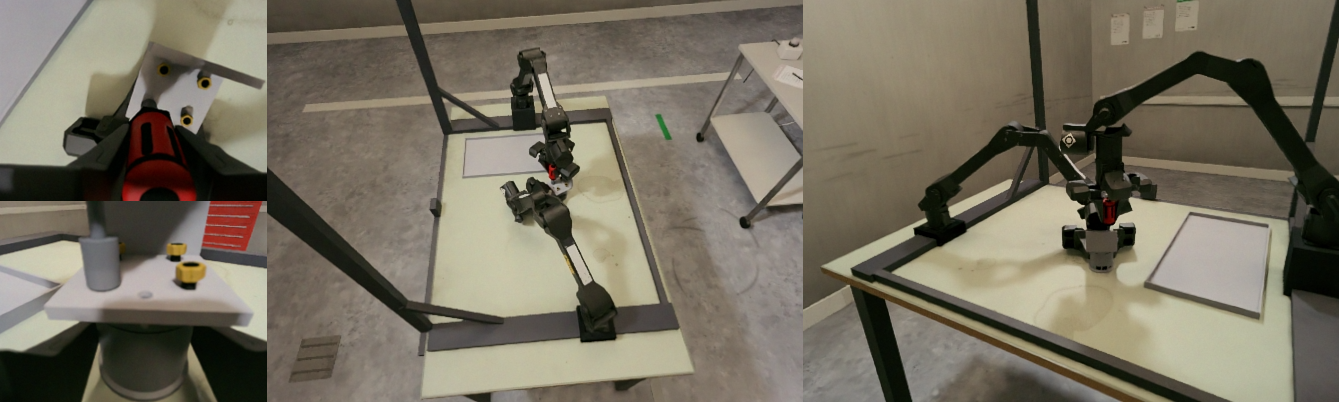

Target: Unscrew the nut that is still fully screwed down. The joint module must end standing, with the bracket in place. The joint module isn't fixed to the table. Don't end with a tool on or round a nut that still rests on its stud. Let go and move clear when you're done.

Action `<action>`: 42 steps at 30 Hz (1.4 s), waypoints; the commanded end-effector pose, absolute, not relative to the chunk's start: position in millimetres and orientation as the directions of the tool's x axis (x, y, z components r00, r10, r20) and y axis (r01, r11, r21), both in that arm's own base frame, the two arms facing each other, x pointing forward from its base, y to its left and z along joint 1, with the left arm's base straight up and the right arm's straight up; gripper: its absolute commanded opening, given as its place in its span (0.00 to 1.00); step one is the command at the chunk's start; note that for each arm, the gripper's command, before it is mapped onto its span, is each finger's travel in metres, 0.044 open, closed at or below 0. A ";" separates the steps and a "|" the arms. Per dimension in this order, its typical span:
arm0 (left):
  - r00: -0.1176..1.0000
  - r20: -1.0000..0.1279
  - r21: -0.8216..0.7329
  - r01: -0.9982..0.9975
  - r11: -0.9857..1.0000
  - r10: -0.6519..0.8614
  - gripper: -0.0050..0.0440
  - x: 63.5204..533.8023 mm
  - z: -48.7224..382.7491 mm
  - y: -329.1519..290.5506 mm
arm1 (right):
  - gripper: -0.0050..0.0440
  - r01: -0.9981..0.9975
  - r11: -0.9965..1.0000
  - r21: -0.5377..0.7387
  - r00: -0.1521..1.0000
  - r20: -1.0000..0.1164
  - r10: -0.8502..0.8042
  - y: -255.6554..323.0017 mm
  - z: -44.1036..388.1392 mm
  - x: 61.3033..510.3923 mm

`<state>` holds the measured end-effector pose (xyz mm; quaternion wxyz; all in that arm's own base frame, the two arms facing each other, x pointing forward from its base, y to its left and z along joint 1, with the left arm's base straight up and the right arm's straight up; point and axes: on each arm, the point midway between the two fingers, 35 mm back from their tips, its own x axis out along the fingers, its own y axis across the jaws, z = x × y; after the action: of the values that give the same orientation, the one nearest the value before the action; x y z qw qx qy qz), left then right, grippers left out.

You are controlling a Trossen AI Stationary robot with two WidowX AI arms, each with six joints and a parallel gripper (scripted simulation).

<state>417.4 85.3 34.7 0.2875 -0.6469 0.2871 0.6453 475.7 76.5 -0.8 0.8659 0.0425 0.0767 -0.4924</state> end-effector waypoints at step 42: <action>0.036 -0.999 -0.030 -0.701 -0.713 0.007 0.61 422.3 45.6 86.3 | 0.60 0.859 0.509 0.049 0.510 -0.170 -0.843 77.9 22.2 480.9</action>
<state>417.0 85.3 32.2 0.2669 -0.6539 0.2685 0.6550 475.7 76.6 -0.8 0.8660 0.0424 0.0768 -0.4924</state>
